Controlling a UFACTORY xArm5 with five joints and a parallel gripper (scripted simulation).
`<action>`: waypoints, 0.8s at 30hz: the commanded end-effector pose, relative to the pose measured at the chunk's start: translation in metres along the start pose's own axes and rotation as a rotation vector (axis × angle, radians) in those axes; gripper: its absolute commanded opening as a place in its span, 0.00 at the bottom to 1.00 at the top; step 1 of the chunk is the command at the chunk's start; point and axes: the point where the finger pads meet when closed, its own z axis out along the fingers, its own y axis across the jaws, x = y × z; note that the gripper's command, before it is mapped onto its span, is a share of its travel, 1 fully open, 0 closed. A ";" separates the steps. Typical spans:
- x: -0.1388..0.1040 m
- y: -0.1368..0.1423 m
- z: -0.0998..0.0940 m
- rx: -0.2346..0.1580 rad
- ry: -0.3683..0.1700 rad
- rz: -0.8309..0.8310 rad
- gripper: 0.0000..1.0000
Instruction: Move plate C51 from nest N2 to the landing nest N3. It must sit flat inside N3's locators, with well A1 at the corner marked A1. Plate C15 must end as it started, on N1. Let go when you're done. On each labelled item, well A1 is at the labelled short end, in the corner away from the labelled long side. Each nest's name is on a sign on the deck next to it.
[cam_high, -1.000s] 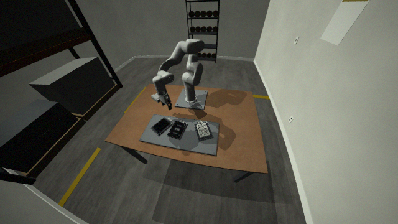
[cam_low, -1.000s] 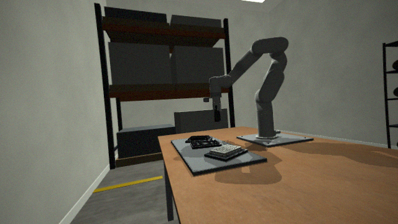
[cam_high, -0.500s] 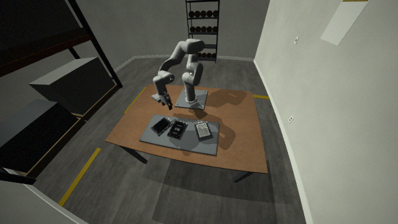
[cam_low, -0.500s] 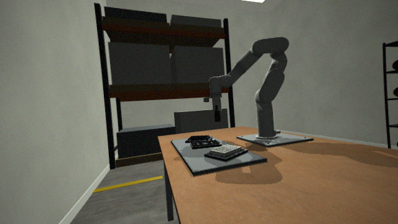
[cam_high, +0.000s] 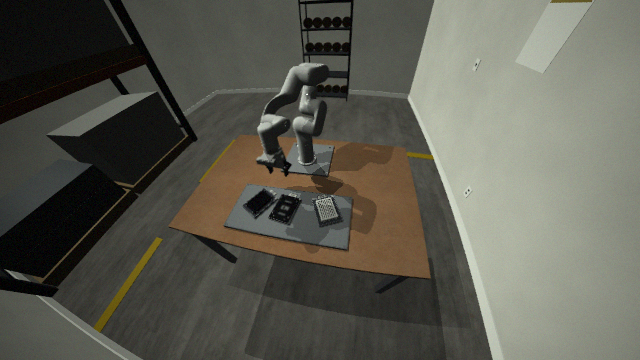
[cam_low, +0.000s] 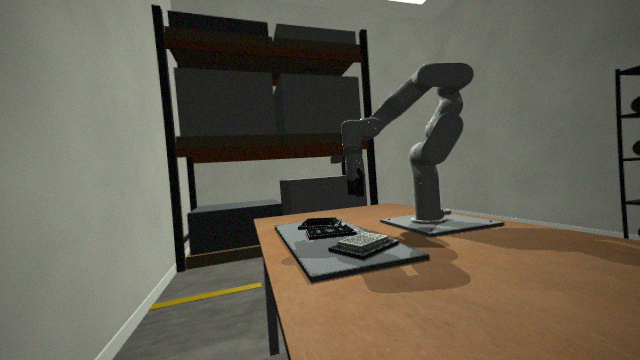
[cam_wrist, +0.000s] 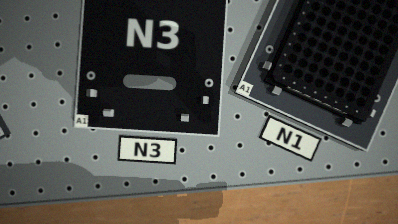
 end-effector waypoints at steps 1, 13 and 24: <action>0.000 -0.023 -0.001 -0.001 0.004 -0.148 1.00; -0.002 -0.073 -0.001 -0.001 0.004 -0.481 1.00; -0.004 -0.118 -0.001 -0.001 0.004 -0.533 1.00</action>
